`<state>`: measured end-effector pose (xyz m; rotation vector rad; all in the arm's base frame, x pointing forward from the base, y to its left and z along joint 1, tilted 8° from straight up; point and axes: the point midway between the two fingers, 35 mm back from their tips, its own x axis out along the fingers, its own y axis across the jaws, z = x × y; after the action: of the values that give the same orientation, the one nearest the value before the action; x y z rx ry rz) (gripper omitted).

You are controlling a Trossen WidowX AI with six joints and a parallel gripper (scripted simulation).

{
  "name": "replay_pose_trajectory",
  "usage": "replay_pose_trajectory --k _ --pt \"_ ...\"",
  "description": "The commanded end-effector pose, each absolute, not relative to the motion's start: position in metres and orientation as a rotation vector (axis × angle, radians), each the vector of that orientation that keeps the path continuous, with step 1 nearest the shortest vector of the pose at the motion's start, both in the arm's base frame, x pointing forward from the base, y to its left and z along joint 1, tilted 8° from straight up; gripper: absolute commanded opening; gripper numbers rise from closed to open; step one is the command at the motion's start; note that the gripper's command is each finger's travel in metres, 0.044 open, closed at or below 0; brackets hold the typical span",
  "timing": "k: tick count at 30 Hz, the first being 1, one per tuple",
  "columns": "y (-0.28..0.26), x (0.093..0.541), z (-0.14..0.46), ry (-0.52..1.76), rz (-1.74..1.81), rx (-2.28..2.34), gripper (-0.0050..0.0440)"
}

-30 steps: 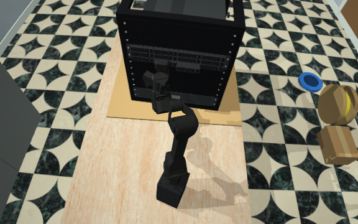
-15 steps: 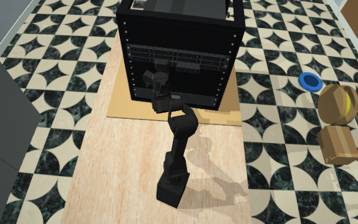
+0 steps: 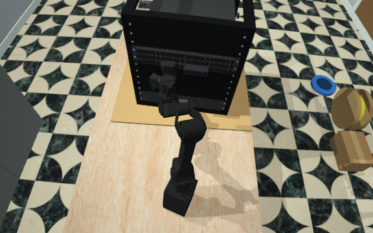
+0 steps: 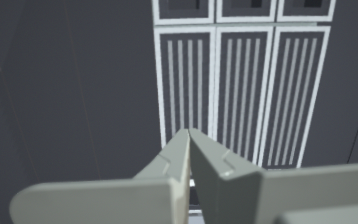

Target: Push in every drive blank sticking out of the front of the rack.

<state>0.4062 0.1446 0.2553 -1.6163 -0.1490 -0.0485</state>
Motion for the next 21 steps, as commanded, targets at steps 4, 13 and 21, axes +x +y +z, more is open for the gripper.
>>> replay_pose_trajectory --k 4,13,21 --pt "0.1437 0.4106 0.2627 -0.158 -0.062 -1.605 -0.005" --pt "0.1434 0.4118 0.2629 -0.158 -0.062 -1.605 -0.005" --pt "0.1429 0.4136 0.2633 -0.158 -0.062 -1.605 -0.005"
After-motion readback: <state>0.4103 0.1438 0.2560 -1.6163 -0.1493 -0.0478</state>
